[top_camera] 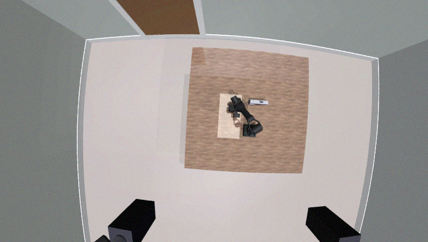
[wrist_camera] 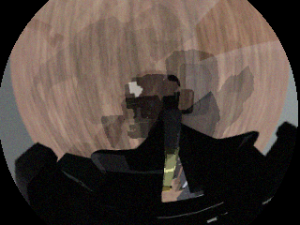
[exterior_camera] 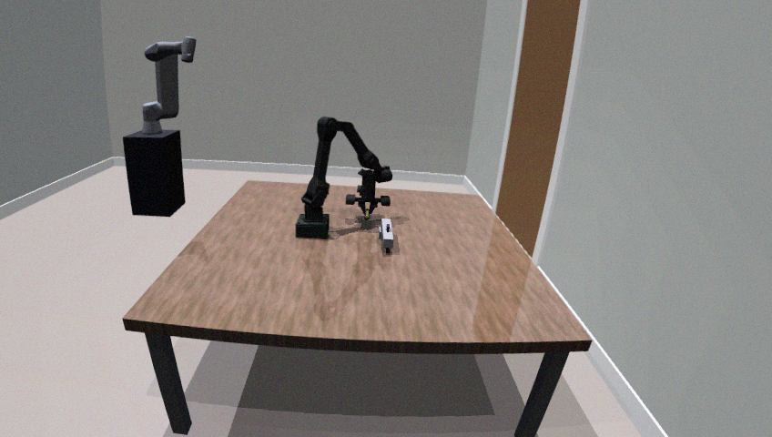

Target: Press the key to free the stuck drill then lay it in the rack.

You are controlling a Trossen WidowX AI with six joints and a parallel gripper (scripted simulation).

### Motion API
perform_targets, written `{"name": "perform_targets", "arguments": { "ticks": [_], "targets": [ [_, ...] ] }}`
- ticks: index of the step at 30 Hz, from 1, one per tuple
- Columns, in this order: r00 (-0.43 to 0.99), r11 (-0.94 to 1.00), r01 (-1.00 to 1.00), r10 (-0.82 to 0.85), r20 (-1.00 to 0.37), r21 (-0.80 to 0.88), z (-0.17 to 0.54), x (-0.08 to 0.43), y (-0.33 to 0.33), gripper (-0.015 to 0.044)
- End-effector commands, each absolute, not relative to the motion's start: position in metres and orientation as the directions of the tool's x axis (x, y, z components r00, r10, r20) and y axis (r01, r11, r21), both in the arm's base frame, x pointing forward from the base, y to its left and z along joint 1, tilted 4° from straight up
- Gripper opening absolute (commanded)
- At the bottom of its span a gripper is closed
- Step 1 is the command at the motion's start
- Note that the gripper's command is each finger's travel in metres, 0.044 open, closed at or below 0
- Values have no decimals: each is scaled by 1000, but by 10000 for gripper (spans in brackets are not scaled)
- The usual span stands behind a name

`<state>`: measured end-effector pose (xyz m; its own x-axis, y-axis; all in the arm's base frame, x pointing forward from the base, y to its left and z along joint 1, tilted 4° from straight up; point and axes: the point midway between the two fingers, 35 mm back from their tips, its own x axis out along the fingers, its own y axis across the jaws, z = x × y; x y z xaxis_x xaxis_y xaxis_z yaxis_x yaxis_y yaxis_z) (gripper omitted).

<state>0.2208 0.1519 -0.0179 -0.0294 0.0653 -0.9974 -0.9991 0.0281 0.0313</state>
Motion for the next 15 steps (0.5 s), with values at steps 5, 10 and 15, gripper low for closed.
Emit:
{"name": "perform_targets", "arguments": {
  "ticks": [5,10,15],
  "targets": [
    [-44,28,-999,49,-998,45,-24,217,148,0],
    [-29,28,-999,65,-997,31,-18,221,152,79],
    [-29,28,-999,65,-997,31,-18,221,152,210]
  ]
}}
